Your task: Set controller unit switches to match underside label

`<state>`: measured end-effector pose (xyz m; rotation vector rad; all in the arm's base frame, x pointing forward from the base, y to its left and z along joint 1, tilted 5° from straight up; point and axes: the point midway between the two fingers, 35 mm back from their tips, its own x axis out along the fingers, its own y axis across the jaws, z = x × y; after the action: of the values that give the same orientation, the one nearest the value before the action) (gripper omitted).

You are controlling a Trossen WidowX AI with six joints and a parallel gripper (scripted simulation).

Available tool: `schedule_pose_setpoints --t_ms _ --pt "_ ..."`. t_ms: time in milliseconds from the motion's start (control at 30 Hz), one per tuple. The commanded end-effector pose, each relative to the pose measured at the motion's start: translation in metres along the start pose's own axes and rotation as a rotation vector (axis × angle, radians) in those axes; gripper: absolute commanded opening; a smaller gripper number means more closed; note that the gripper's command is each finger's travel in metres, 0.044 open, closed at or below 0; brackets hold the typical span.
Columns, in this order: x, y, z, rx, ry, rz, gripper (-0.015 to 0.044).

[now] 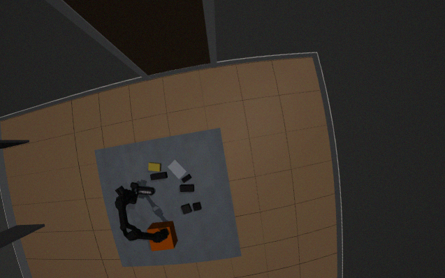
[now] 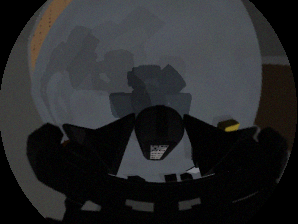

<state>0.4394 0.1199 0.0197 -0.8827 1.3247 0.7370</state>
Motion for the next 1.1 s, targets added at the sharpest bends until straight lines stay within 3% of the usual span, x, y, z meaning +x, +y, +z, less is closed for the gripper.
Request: schedule_pose_setpoints --t_ms 0,1067 --pt "0.012 0.0 -0.005 0.012 0.027 0.016 0.0338" --pt "0.037 0.0 0.001 0.012 0.026 0.016 0.0338"
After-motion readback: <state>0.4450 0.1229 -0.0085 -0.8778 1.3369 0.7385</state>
